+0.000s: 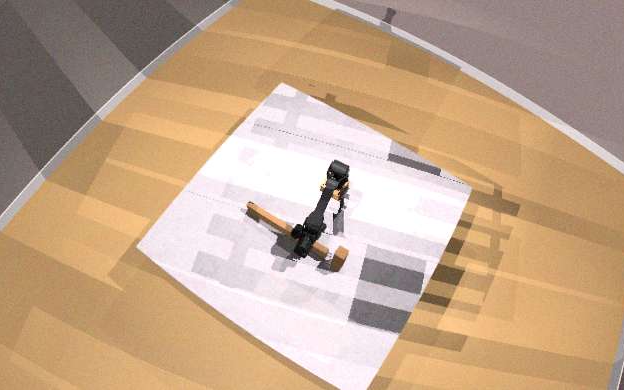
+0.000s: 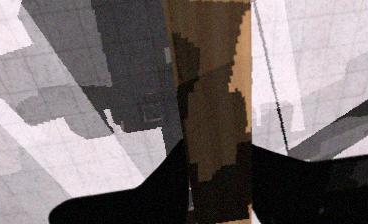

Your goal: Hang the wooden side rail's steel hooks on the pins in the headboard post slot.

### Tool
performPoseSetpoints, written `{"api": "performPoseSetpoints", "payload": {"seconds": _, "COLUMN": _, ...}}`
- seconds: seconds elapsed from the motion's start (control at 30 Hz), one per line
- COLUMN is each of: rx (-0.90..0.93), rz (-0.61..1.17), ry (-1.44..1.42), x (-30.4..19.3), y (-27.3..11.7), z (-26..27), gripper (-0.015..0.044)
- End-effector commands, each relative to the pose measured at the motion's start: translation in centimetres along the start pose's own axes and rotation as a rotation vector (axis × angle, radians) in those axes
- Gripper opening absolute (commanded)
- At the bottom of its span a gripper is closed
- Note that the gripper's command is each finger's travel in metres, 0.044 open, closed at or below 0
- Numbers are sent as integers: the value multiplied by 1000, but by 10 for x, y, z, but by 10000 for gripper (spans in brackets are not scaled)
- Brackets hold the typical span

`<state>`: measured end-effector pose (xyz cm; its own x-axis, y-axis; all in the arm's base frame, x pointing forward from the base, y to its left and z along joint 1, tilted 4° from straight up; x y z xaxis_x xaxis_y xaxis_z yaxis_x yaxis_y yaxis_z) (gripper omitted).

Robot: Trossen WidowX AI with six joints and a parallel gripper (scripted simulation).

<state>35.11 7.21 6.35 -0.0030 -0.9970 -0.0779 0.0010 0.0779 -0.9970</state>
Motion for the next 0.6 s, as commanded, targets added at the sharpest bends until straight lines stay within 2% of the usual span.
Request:
{"api": "performPoseSetpoints", "payload": {"seconds": 0.0, "rx": 19, "rz": -1, "ry": 6, "x": 0, "y": -8, "z": 2, "gripper": 0}}
{"api": "performPoseSetpoints", "payload": {"seconds": 0.57, "rx": 19, "rz": -1, "ry": 6, "x": -1, "y": -9, "z": 3, "gripper": 0}}
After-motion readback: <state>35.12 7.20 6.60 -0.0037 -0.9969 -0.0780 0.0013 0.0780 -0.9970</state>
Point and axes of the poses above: the point midway between the two fingers, 35 mm back from their tips, its own y axis out along the fingers, its own z axis across the jaws, x = y × z, the point moved 3 cm from there along -y, back along the fingers, and after that the axes turned 2 degrees about y, right-handed, at the moved point
